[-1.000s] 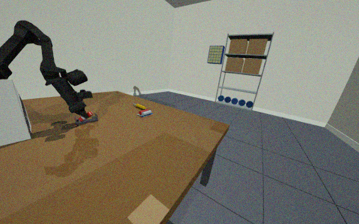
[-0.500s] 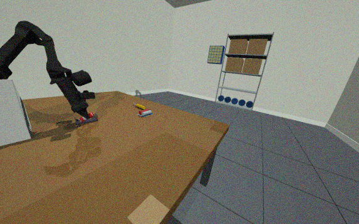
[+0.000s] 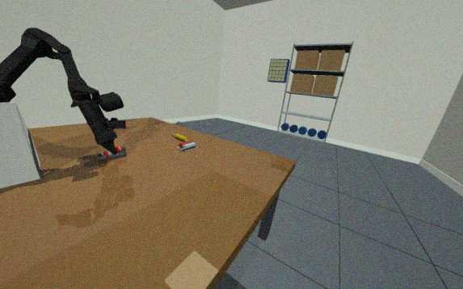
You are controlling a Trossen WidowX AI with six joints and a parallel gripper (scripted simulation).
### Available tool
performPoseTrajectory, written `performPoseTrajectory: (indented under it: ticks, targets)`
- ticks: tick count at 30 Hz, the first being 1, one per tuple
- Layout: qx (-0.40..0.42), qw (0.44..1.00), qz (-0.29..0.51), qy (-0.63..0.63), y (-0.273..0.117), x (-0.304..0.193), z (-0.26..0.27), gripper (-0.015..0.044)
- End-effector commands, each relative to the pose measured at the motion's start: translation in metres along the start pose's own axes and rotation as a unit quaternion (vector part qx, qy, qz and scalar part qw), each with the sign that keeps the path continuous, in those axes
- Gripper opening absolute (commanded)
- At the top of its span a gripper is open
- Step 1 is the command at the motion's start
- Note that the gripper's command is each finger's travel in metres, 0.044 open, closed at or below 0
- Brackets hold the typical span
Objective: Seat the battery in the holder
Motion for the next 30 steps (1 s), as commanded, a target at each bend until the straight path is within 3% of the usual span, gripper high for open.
performPoseTrajectory:
  ticks: [1, 30]
  targets:
    - [-0.004, 1.000, 0.018, 0.001, 0.003, -0.002, -0.002, 0.0080]
    - [-0.010, 0.995, 0.103, -0.004, 0.007, 0.010, 0.003, 0.0080]
Point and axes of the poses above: the point midway between the two fingers, 35 mm back from their tips, its own y axis out along the fingers, its own z axis across the jaws, x = y × z, the point moved 7 cm from there along -y, back along the fingers, and after that the axes turned 1 degree about y, right-handed, at the moved point
